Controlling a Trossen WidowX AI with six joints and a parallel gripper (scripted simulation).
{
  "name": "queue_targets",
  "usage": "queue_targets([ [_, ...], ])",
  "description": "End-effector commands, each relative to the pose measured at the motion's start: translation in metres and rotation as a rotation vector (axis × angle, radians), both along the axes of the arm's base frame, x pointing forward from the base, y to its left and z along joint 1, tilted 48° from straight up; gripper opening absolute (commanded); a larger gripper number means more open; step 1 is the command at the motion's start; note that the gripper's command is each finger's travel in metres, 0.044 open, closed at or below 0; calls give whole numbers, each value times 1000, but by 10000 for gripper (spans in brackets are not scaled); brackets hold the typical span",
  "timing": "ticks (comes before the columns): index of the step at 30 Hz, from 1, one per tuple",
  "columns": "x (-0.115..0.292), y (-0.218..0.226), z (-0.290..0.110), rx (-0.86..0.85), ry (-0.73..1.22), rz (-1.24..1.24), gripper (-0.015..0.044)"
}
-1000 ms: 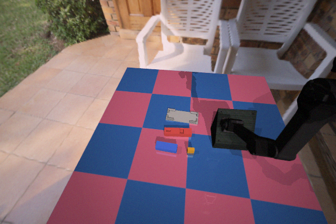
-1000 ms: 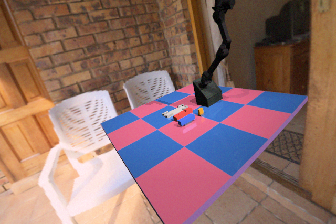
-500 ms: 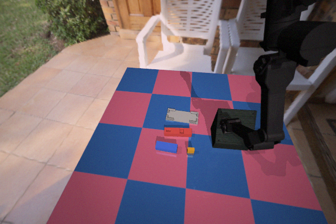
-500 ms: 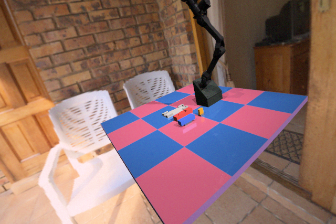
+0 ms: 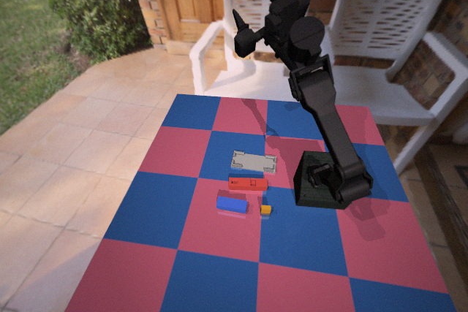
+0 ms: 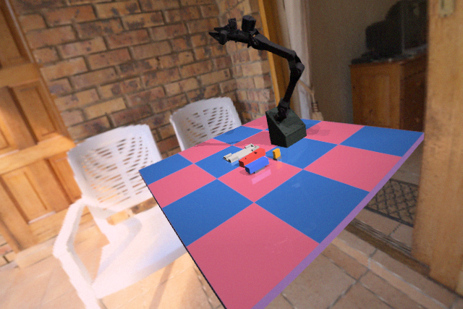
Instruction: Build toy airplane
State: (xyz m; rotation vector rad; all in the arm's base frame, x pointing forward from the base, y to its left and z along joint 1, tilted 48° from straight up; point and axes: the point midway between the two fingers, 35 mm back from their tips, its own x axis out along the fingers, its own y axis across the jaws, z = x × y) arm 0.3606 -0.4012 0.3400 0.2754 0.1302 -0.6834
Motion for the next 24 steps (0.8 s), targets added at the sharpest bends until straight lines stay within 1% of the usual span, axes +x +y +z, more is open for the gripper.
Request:
queue_targets([
  [1,24,28,-46,72,101,107,440],
  [7,55,92,-123,188,286,323,440],
  [13,67,167,-192,294,464,556,440],
  [18,59,238,-245,390,612,767,440],
  [24,29,322,-294,512,776,1019,440],
])
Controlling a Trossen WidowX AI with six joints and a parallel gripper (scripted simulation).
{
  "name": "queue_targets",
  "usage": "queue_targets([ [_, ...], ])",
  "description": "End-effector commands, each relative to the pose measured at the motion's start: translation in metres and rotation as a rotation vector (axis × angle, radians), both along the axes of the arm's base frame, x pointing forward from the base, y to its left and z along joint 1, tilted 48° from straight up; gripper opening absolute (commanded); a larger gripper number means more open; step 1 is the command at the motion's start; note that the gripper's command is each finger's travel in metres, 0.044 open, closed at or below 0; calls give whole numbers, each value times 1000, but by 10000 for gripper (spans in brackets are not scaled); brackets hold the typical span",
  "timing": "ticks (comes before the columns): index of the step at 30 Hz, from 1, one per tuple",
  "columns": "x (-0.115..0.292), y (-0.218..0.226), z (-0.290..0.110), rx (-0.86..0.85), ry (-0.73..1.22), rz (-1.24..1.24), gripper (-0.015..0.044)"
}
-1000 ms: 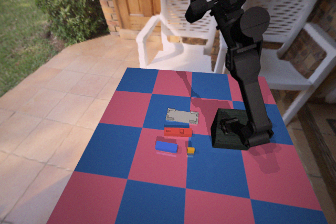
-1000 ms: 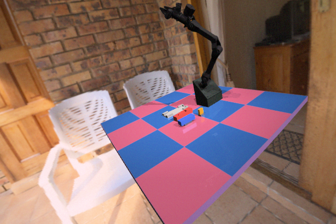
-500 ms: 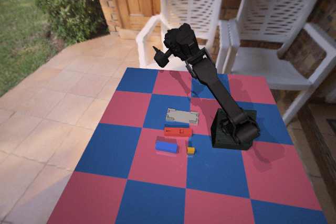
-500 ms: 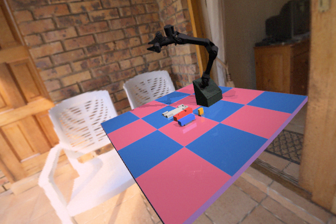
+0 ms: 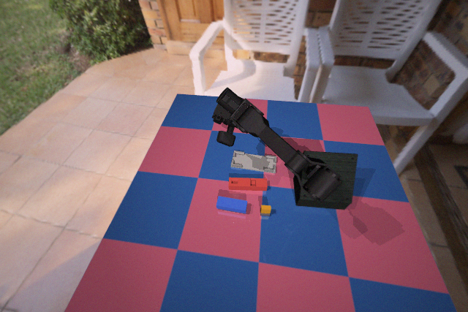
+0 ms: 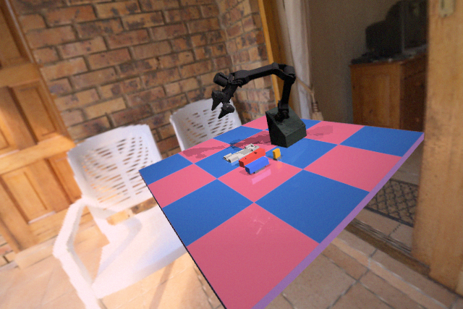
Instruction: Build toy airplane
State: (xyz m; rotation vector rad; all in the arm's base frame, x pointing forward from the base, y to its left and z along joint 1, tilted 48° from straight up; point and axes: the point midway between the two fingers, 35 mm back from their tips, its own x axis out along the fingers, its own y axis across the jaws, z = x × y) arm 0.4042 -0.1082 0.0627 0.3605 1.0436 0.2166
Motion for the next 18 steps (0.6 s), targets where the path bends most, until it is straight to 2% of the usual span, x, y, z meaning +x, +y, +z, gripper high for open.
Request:
queue_targets([
  [1,-22,43,-24,76,90,128,440],
  [11,-120,162,-65,335,383,495,440],
  [13,-133,173,-67,368,419,532,440],
  [18,-136,183,-76,371,424,536,440],
])
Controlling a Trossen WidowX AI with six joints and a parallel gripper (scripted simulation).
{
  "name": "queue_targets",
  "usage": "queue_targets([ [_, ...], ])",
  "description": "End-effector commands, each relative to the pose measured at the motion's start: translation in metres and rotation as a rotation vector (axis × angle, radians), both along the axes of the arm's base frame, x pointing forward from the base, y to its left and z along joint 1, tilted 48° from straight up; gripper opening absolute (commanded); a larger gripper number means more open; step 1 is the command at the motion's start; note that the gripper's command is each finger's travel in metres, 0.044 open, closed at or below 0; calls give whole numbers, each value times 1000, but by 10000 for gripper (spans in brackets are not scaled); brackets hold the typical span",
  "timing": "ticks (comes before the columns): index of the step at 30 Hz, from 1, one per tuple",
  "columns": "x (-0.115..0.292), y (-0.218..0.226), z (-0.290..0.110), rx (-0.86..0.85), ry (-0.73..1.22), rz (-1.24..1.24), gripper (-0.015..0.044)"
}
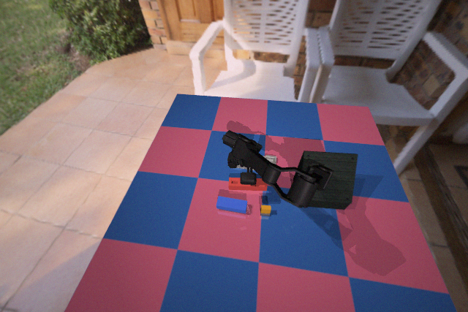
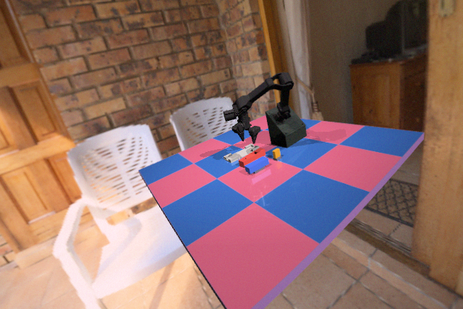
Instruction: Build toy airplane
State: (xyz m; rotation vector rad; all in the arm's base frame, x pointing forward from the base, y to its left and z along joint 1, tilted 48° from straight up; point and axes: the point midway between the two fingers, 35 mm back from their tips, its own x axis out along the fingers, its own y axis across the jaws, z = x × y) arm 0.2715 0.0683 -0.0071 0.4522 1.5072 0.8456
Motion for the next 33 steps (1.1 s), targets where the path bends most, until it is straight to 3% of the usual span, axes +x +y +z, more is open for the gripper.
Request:
queue_targets([
  [1,-5,18,-16,10,10,-2,440],
  [4,-10,37,-33,13,11,-2,440],
  [33,-17,73,-65,13,12,-1,440],
])
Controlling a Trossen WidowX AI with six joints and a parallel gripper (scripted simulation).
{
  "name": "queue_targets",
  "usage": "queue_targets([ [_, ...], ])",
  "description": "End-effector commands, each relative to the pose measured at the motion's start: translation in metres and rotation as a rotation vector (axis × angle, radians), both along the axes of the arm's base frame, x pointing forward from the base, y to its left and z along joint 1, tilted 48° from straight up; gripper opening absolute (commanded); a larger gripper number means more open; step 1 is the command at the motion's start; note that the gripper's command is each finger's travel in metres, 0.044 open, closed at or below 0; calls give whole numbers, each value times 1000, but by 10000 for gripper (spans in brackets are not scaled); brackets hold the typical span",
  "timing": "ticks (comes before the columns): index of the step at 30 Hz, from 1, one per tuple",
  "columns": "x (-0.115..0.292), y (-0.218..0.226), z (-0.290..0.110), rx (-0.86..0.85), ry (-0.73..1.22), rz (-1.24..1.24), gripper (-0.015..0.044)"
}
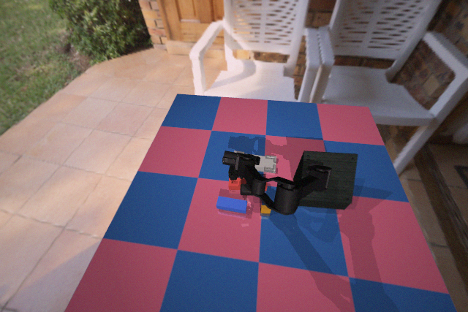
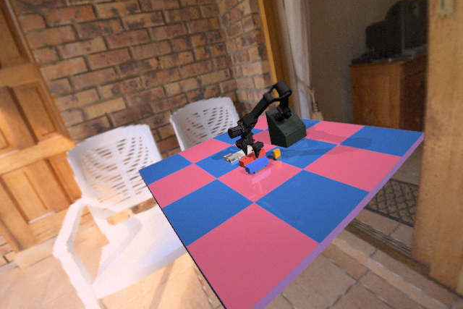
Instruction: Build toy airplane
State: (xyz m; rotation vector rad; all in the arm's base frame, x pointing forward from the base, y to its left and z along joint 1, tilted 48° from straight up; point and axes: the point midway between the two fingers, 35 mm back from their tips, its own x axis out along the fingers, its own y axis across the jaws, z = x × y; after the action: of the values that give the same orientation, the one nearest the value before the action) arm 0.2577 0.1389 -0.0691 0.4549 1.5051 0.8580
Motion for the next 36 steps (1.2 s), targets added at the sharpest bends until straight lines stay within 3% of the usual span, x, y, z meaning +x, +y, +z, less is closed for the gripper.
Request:
queue_targets([
  [1,-3,3,-4,3,12,-7,440],
  [11,-6,13,-13,6,13,-7,440],
  [20,-6,13,-13,6,13,-7,204],
  [27,-6,13,-13,6,13,-7,157],
  [33,-2,6,-8,1,12,-9,0],
  [36,1,0,-3,-2,11,-10,0],
])
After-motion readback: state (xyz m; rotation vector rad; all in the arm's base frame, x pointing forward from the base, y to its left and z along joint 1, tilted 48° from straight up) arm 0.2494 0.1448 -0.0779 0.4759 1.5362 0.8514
